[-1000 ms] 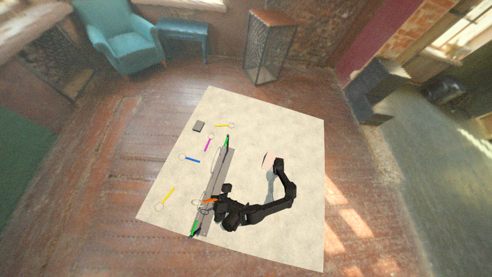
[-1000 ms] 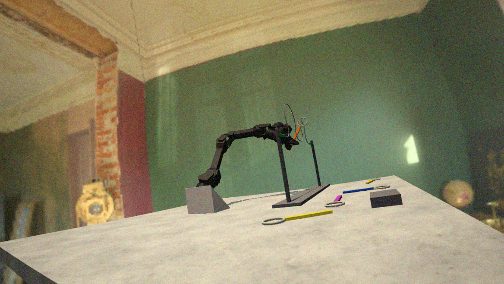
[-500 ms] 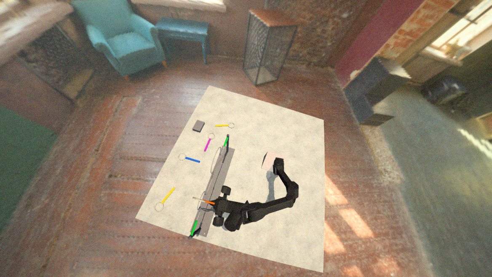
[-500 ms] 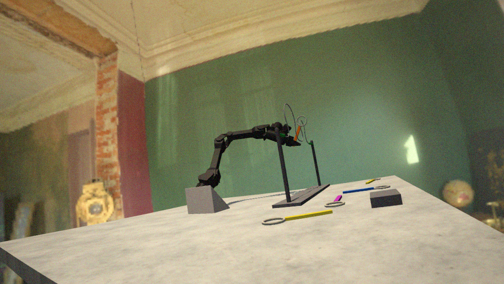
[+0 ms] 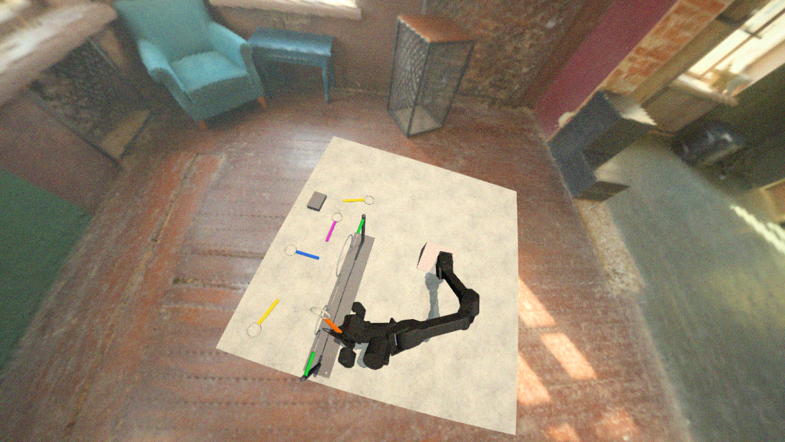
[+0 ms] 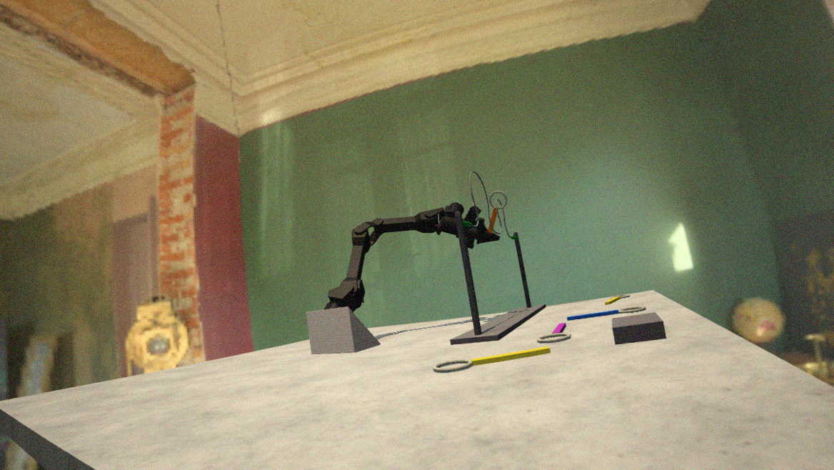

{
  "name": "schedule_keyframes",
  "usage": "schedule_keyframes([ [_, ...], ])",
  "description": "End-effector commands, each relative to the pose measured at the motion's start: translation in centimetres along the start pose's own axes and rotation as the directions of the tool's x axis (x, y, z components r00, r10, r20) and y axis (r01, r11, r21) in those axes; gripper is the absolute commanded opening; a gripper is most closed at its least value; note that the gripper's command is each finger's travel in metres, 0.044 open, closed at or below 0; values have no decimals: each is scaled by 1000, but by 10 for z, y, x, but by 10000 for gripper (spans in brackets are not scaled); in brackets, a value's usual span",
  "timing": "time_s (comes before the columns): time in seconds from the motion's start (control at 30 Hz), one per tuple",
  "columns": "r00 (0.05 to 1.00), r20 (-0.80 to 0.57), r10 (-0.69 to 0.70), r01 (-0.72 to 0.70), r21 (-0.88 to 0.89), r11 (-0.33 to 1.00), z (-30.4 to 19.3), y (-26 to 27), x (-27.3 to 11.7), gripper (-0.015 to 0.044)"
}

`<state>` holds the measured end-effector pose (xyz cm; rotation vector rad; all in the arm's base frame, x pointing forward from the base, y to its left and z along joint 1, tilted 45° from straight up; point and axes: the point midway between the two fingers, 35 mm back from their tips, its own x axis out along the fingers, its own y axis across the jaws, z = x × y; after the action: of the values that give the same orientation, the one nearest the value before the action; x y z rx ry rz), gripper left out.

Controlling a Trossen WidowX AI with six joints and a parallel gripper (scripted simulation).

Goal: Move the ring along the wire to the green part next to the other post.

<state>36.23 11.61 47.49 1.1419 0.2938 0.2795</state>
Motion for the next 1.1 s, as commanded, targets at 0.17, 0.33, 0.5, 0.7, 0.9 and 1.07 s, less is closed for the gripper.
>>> schedule_keyframes([
  [0.17, 993, 28, 115, -118, 175, 977, 2, 18, -4, -150],
  [0.33, 984, 53, 172, -180, 273, 945, 4, 26, -4, -150],
  [0.5, 971, 83, 225, -240, 367, 899, 6, 34, -5, -150],
  [0.7, 951, 127, 283, -309, 471, 826, 11, 43, -7, -150],
  [0.9, 926, 178, 333, -373, 565, 736, 16, 51, -9, -150],
  [1.07, 903, 224, 367, -421, 633, 650, 21, 58, -12, -150],
])
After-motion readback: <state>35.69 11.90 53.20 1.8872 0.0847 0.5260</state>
